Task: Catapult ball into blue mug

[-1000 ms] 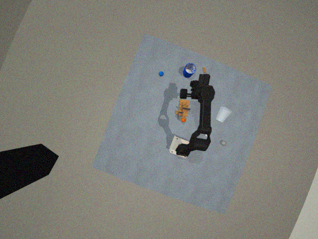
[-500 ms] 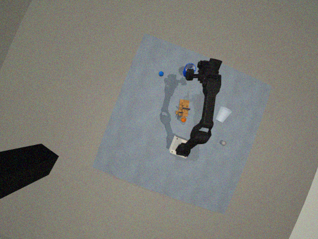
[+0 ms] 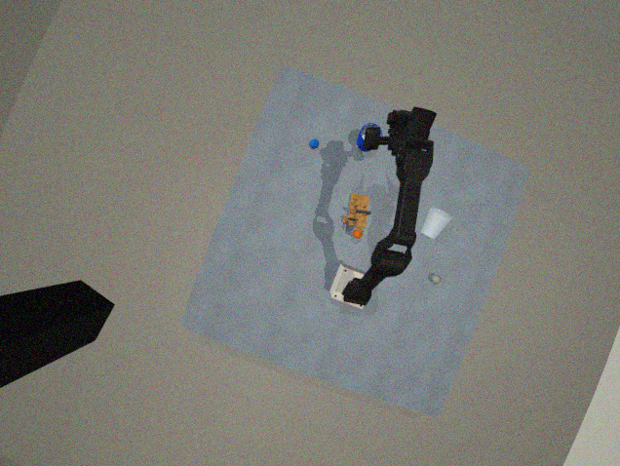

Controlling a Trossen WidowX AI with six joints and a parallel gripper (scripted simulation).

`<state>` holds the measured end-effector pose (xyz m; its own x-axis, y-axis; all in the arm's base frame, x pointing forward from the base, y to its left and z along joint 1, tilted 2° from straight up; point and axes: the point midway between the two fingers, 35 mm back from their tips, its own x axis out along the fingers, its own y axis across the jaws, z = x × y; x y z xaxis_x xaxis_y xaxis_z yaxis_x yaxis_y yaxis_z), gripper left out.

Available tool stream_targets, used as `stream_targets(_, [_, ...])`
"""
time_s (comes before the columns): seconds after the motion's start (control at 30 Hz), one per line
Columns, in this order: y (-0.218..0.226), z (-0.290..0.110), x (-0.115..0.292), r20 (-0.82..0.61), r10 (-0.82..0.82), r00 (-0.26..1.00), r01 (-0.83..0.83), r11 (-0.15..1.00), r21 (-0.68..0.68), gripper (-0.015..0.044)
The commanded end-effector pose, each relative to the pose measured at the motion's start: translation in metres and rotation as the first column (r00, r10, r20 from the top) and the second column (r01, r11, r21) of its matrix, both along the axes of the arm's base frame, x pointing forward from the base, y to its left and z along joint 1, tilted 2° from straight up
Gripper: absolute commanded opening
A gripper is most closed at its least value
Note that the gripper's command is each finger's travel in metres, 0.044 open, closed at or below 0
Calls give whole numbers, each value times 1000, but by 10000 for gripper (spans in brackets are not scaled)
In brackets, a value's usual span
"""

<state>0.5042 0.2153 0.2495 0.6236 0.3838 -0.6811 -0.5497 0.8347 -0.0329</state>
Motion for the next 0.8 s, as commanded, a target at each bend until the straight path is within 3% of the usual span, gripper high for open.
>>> stream_targets(0.0, [1,1,1,6,8,1000,-8,1000,2,440])
stream_targets(0.17, [1,1,1,6,8,1000,-8,1000,2,440])
stream_targets(0.7, [1,1,1,6,8,1000,-8,1000,2,20])
stream_targets(0.77, [1,1,1,6,8,1000,-8,1000,2,0])
